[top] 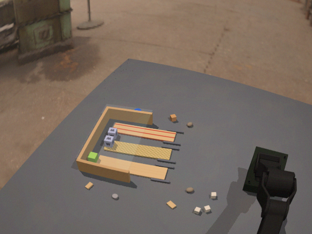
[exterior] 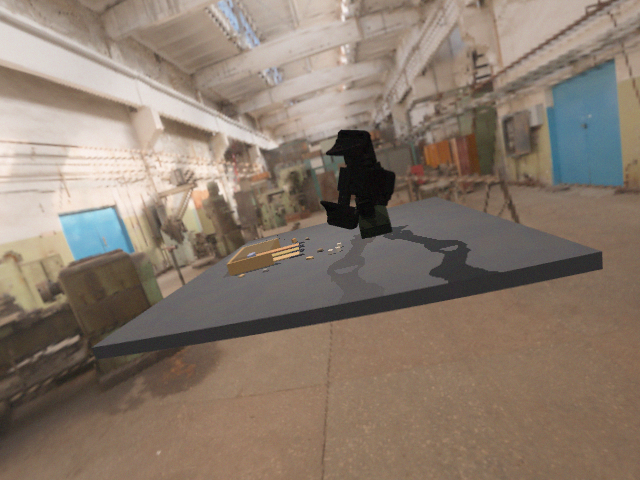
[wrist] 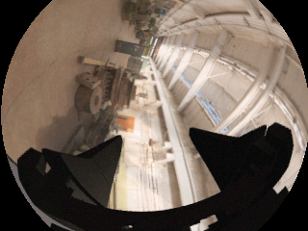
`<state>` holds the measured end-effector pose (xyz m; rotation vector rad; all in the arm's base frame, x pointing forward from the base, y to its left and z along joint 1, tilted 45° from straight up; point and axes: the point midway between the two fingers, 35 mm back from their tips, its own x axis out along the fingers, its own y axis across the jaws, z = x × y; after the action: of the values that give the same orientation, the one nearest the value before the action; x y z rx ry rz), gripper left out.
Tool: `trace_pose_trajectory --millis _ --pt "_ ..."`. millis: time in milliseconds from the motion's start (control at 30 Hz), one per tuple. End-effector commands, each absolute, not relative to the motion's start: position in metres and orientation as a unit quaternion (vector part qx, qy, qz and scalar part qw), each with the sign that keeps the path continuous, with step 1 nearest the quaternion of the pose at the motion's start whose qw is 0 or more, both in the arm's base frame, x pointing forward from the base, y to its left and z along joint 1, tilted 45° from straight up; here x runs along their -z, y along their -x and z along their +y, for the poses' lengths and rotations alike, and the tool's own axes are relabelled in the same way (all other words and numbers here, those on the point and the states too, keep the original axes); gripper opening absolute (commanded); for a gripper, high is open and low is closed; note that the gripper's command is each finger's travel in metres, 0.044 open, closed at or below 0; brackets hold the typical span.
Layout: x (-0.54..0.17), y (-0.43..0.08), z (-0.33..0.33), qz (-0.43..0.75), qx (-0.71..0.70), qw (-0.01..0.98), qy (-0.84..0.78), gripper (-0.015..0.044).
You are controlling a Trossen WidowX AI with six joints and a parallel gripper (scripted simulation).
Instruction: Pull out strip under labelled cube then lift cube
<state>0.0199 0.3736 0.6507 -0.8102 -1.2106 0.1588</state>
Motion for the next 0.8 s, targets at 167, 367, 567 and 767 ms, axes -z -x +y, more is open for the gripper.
trace_pose_trajectory --millis 167,367,567,767 --pt "-0.62 -0.068 0.398 -0.552 -0.099 0.73 0.392 0.04" --pt "-0.568 -0.146 0.413 -0.524 -0.146 0.722 0.427 0.04" --pt "-0.507 -0.232 0.401 -0.463 -0.19 0.73 0.466 0.04" --pt "-0.447 -0.307 0.365 -0.379 -0.229 0.754 0.486 0.04"
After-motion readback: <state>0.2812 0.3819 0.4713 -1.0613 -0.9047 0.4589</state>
